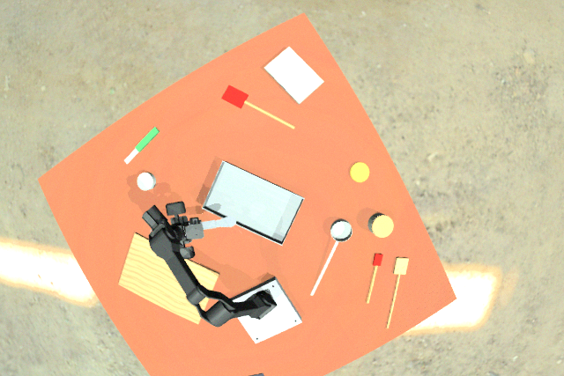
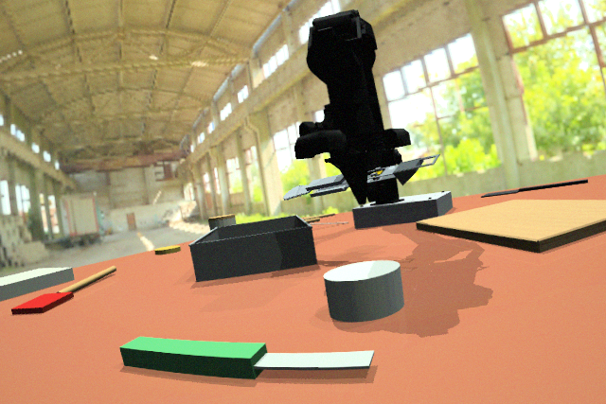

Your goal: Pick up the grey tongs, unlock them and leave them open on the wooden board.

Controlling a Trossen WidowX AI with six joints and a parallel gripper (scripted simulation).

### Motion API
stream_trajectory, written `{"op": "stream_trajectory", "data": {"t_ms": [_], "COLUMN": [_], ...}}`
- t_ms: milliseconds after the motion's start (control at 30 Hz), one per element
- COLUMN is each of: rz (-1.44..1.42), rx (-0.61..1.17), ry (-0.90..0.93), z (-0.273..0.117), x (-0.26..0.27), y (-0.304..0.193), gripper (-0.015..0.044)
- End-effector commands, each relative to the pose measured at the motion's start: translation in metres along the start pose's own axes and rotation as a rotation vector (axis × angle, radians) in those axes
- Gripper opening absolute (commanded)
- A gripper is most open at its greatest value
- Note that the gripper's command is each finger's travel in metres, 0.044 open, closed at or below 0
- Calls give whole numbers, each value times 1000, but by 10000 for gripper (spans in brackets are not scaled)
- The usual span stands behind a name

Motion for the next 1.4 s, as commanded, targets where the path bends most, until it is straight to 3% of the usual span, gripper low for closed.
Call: {"op": "stream_trajectory", "data": {"t_ms": [0,167,1367], "rz": [29,-70,-1502], "rx": [5,5,7], "ry": [6,6,10], "z": [-1,-1,-2], "x": [1,-2,-51], "y": [-4,-7,-57], "gripper": [-150,-150,-150]}}
Point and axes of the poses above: the point midway between the two fingers, 35 mm back from their tips, its own z axis out along the fingers, its own x axis across the jaws, y = z × x, the point moved 4 cm from there along -z, back along the fingers, and after that the axes turned 14 degrees about z, right-handed, at the moved point
